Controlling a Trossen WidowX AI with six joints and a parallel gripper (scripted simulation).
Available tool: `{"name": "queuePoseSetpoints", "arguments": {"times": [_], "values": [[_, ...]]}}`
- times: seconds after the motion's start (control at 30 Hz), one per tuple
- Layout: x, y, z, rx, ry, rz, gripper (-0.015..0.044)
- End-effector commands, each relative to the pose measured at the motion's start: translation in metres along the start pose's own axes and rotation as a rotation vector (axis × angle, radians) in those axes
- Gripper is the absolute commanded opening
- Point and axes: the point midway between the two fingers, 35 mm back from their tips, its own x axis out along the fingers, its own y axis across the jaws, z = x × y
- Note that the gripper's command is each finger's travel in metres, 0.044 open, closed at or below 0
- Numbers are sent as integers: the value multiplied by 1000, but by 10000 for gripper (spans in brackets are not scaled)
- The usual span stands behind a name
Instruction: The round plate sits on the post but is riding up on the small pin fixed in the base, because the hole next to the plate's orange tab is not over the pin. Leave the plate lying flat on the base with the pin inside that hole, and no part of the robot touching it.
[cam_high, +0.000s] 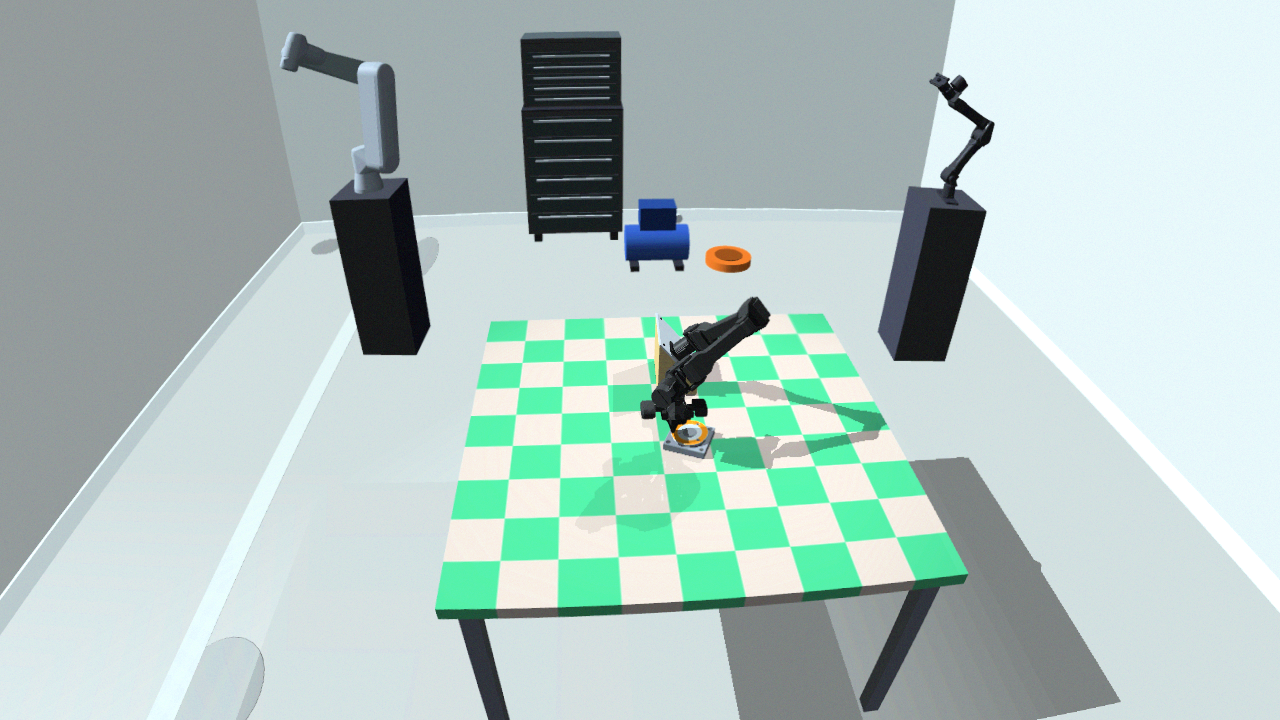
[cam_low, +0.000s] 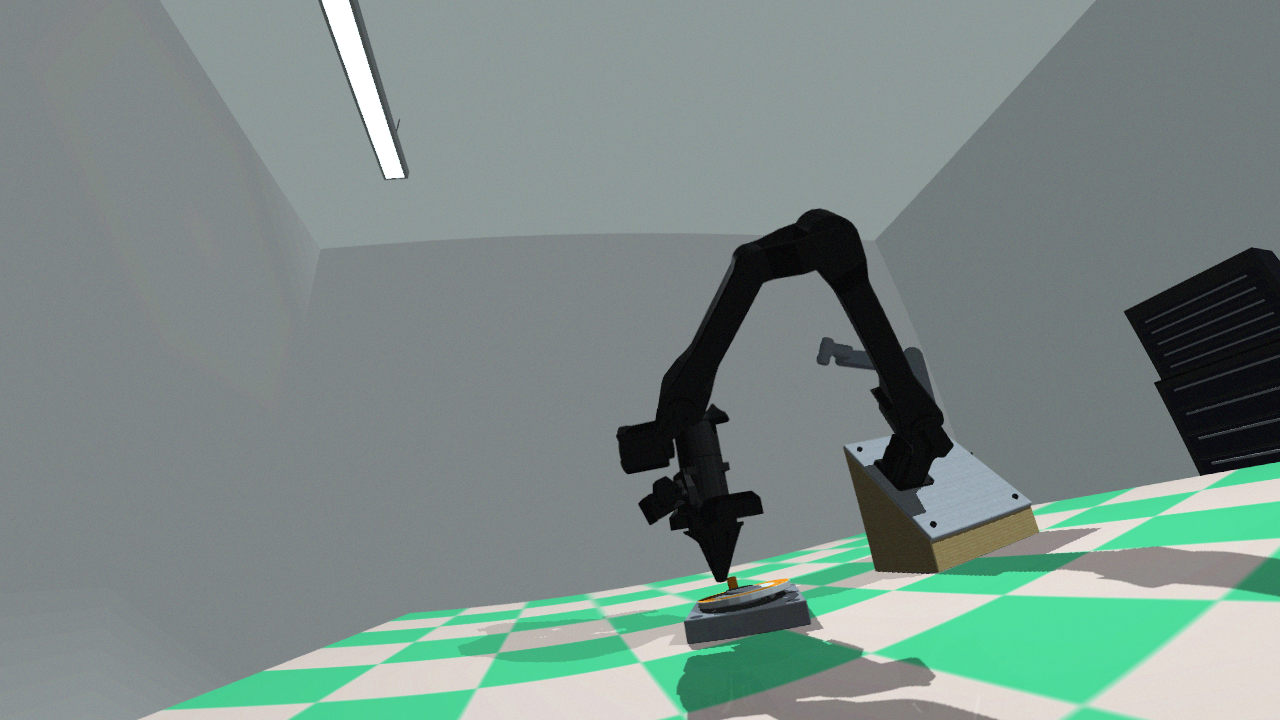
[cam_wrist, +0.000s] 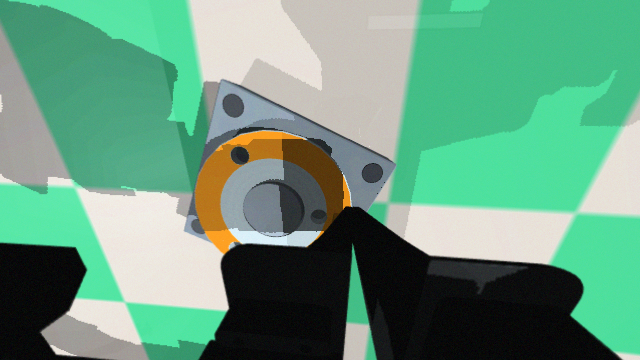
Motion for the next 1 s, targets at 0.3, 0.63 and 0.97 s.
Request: {"name": "queuePoseSetpoints", "arguments": {"times": [0.3,0.63,0.97], "values": [[3,1,-10,5,16,3,0],[3,1,-14,5,16,3,0],[3,2,-16,5,16,3,0]]}}
